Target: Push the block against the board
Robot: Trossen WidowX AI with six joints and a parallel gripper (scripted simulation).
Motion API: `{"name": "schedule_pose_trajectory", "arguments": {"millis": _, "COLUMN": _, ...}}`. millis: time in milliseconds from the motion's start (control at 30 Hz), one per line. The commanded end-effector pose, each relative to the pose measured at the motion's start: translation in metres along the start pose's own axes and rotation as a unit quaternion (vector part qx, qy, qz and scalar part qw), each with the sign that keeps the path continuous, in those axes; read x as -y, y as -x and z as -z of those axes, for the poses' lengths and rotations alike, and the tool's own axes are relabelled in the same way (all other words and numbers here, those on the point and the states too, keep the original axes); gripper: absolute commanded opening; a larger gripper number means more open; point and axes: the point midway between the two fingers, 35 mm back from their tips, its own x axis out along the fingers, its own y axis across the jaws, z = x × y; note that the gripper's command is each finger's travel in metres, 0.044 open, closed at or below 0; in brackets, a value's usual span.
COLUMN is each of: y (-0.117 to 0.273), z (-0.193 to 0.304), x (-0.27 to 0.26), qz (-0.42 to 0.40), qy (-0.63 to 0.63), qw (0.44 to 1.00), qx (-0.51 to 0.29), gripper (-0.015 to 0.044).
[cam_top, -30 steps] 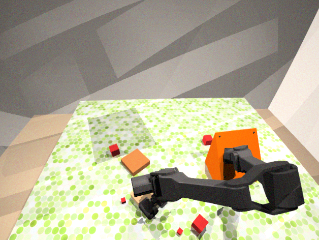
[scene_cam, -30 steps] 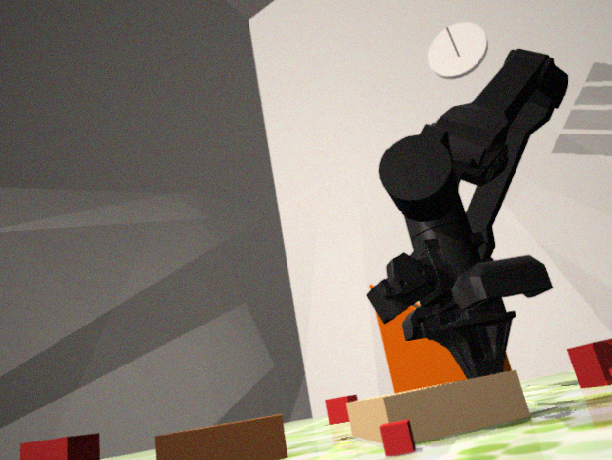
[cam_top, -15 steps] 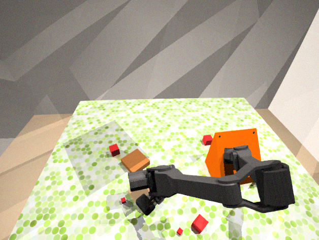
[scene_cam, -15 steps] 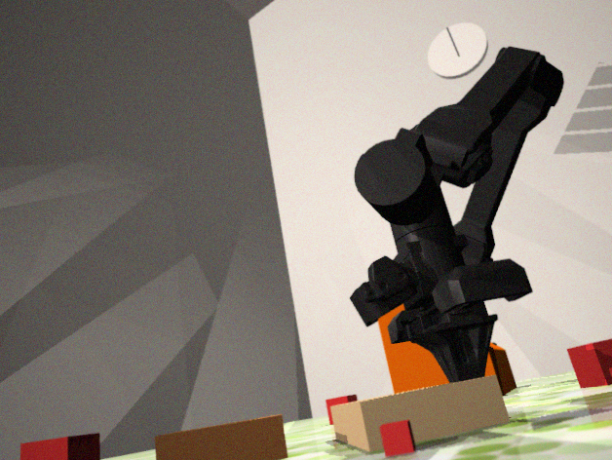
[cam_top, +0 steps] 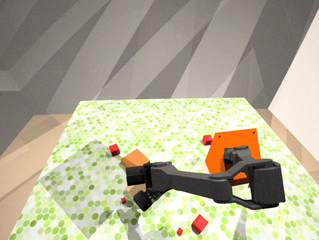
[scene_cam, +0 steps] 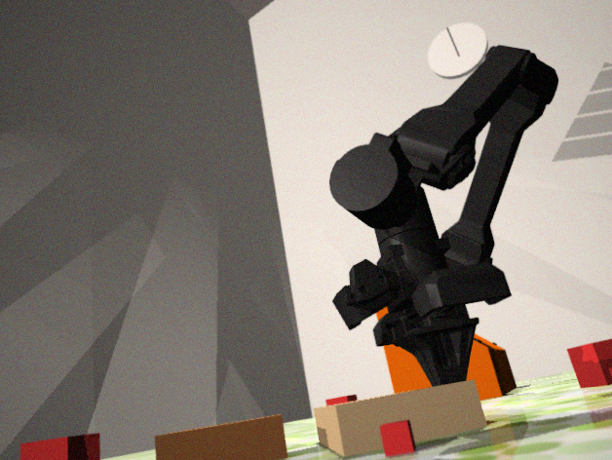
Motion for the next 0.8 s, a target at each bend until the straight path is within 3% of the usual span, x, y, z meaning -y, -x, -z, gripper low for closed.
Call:
{"name": "schedule_pose_trajectory", "arguments": {"millis": 0, "y": -0.002, "z": -0.008, "x": 0.001, "qz": 0.002, "qy": -0.001, "qw": 1.0, "qx": 0.002, "gripper": 0.0}}
{"name": "schedule_pose_trajectory", "arguments": {"millis": 767, "y": -0.002, "z": 0.009, "x": 0.0, "qz": 0.002, "qy": -0.001, "qw": 1.0, "qx": 0.002, "gripper": 0.0}}
